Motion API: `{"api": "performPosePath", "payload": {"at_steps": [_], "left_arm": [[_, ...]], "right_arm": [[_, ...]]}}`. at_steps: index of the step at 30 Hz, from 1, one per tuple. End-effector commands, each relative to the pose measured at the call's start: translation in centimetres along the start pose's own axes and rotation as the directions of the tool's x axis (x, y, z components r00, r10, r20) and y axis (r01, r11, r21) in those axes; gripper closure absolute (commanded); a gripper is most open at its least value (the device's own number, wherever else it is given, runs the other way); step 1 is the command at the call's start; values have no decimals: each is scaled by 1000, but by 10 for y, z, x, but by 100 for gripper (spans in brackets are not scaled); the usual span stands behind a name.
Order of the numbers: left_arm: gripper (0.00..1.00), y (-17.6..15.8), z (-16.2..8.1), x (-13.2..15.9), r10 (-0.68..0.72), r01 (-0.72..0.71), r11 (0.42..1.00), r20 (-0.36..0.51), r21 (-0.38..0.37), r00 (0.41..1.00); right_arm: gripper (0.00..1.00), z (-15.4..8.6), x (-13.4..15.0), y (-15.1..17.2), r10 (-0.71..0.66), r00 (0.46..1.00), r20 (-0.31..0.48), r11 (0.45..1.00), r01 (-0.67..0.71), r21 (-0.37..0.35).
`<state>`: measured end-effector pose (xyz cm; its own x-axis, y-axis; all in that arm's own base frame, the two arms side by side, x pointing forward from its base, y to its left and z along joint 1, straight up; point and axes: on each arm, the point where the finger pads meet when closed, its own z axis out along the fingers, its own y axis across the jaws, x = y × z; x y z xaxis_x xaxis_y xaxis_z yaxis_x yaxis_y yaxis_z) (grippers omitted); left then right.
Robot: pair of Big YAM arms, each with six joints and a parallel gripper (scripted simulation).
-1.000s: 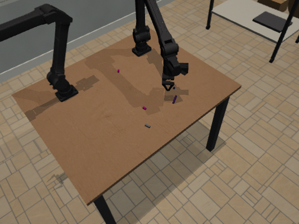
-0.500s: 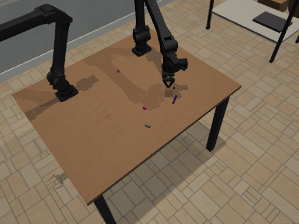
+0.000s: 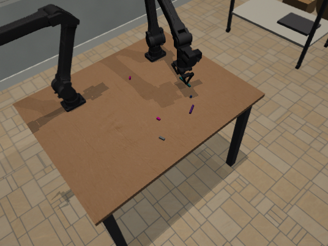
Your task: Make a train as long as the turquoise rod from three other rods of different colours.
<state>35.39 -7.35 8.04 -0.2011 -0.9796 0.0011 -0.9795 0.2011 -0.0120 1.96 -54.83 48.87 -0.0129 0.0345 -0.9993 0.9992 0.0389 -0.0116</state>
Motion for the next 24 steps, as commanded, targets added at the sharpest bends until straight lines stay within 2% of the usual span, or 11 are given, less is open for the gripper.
{"api": "performPosePath", "payload": {"at_steps": [1, 5, 12, 24], "left_arm": [[0, 18, -2, -8, -167, 167, 986, 0, 15, 986], [0, 33, 1, -12, -257, 257, 966, -2, 19, 967], [0, 35, 8, -8, -244, 244, 970, 6, -17, 970], [0, 35, 8, -7, -240, 240, 971, 6, -17, 971]], "right_arm": [[0, -4, -12, -9, 12, 999, 35, 1000, -12, 19], [0, -4, -12, -9, 12, 999, 35, 1000, -12, 19], [0, -4, -12, -9, 12, 999, 35, 1000, -12, 19], [0, -4, -12, -9, 12, 999, 35, 1000, -12, 19]]}}
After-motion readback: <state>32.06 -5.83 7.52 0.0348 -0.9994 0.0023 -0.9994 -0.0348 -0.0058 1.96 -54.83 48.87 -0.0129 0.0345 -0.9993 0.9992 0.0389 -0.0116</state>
